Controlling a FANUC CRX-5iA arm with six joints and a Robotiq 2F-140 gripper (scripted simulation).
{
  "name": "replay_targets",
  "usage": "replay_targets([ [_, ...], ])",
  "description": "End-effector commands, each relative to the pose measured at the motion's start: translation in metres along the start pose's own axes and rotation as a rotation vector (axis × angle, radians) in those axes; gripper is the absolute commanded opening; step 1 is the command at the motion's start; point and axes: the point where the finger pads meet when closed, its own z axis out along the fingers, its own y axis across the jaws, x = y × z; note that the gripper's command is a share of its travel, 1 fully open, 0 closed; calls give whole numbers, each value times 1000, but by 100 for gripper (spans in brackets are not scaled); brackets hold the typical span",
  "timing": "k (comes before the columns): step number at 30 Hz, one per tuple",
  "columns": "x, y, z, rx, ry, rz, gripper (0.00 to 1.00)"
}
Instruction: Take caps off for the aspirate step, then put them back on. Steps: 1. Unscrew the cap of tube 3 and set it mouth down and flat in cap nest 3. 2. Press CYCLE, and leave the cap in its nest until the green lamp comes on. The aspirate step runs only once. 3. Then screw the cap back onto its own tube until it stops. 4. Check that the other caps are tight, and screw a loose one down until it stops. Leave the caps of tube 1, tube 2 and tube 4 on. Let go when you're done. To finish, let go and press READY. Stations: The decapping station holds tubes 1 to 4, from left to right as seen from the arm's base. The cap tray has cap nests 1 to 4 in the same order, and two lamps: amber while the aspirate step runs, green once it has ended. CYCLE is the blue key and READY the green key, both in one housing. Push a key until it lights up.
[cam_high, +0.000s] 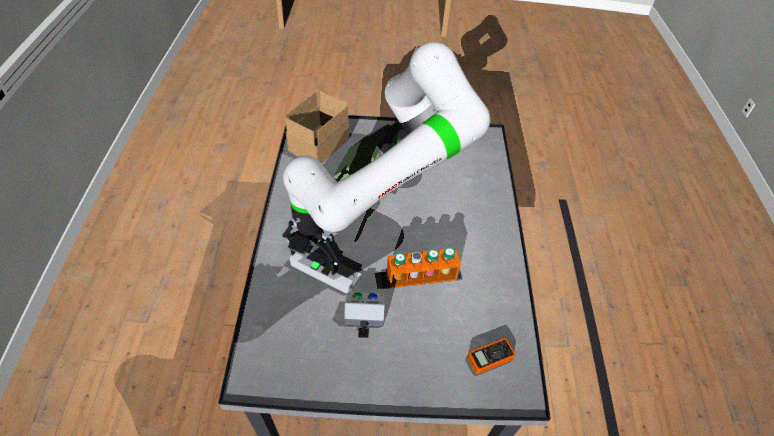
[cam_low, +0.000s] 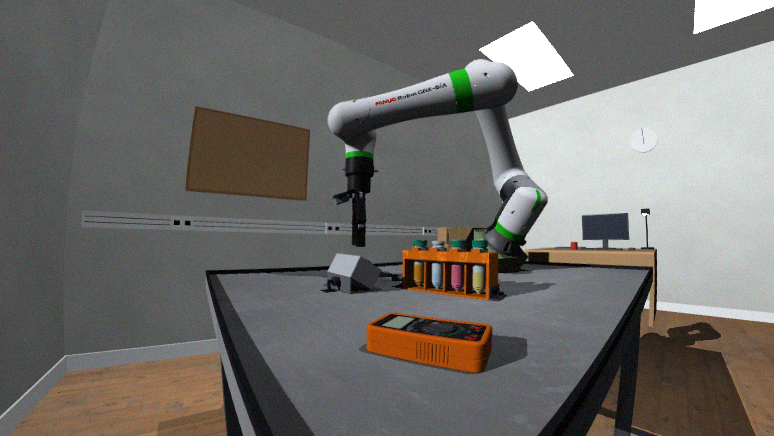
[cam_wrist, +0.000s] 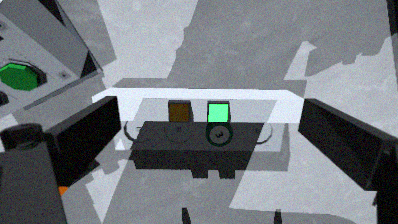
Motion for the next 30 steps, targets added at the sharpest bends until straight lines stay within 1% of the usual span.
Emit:
replay_targets([
  [1,0,0,-1,-1,2,0,100],
  [2,0,0,-1,-1,2,0,100],
  [3,-4,2,-8,-1,1,0,36],
  [4,-9,3,-14,-1,1,0,36],
  [6,-9,3,-14,-1,1,0,36],
  [16,-57,18,-79,-1,1,0,36],
  [24,-57,18,-79,-1,1,0,36],
  [30,-57,18,-49,-1,1,0,36],
])
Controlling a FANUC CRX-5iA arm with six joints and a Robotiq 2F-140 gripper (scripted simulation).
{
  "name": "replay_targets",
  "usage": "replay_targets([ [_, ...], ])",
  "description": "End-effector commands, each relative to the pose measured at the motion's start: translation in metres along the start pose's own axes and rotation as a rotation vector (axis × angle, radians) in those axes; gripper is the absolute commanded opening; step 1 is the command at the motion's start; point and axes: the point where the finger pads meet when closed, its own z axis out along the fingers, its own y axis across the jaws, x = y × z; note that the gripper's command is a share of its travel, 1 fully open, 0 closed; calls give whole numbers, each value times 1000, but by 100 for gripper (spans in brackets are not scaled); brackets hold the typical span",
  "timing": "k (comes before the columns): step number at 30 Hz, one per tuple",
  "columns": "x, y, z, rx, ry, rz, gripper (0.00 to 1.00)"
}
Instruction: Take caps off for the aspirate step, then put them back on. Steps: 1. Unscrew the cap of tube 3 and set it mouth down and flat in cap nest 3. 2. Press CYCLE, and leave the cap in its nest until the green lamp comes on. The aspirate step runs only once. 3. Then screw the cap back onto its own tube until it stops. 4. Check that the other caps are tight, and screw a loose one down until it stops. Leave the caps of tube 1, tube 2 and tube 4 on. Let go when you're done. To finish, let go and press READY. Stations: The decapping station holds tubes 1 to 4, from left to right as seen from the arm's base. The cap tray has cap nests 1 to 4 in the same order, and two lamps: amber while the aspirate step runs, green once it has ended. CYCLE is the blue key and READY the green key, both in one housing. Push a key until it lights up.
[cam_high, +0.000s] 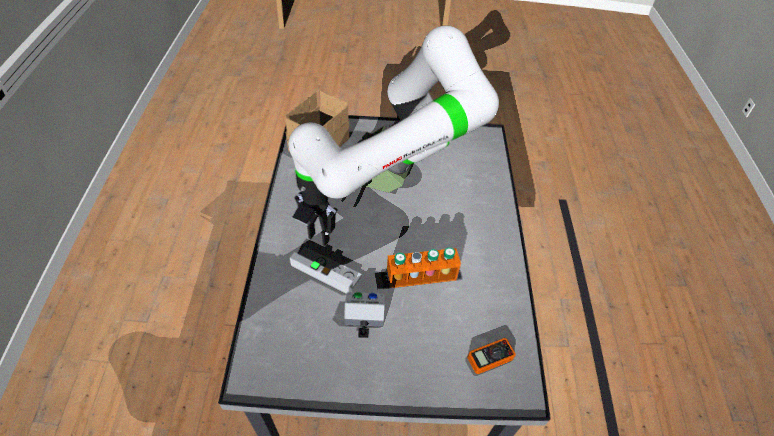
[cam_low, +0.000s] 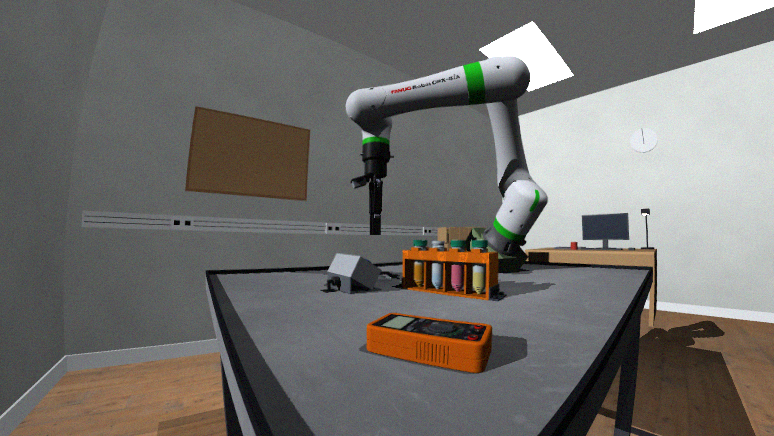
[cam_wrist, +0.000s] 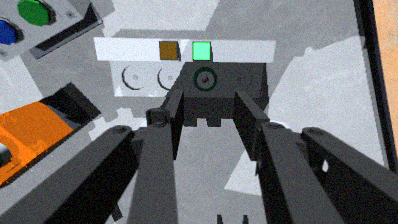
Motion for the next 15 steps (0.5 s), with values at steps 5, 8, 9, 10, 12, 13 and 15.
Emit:
replay_targets([
  [5,1,0,35,-1,2,-1,36],
  [8,1,0,50,-1,2,-1,36],
  [9,1,0,50,-1,2,-1,36],
  [10,1,0,50,-1,2,-1,36],
  [12,1,0,60,-1,2,-1,36],
  [13,1,0,65,-1,2,-1,36],
  [15,1,0,75,-1,2,-1,36],
])
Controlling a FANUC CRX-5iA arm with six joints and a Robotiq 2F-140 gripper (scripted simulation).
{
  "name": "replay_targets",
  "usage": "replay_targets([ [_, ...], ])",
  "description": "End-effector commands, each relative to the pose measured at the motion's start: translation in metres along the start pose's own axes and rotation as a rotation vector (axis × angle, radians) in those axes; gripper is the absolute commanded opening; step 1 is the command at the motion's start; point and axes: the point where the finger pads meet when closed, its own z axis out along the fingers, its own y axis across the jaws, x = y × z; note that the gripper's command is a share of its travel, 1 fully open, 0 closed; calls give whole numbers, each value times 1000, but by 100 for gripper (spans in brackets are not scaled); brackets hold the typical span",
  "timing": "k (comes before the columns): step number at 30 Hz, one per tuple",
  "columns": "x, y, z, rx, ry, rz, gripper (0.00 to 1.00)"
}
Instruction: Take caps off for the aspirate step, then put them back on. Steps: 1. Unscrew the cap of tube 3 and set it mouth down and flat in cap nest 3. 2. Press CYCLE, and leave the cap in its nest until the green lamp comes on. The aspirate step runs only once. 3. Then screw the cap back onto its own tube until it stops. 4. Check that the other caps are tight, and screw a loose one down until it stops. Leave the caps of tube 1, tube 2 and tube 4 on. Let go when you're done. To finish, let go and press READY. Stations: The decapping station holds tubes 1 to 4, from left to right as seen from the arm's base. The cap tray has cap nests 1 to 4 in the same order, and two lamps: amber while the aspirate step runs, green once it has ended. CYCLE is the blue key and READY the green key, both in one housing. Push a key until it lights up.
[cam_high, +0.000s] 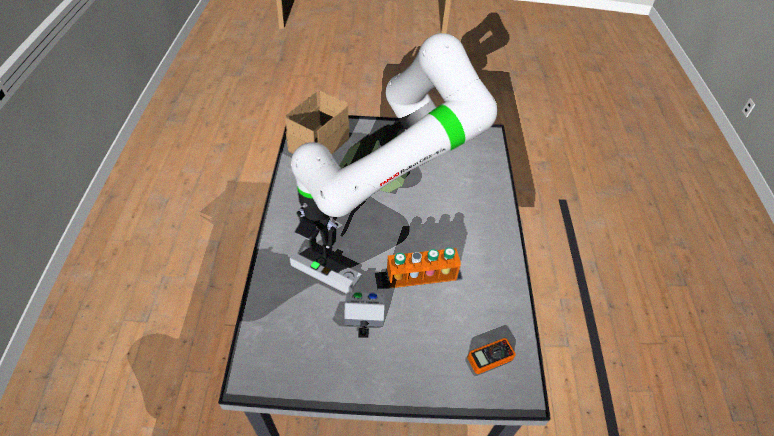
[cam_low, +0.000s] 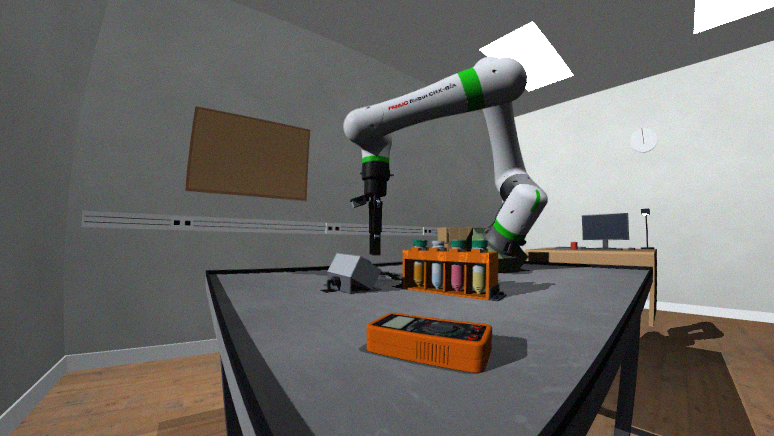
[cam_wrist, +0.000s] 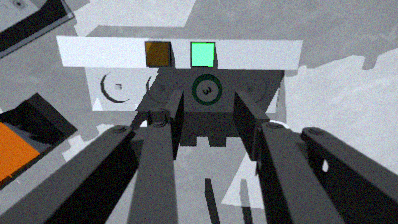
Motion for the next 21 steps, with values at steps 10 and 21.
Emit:
replay_targets([
  [10,1,0,44,-1,2,-1,36],
  [21,1,0,47,-1,2,-1,36],
])
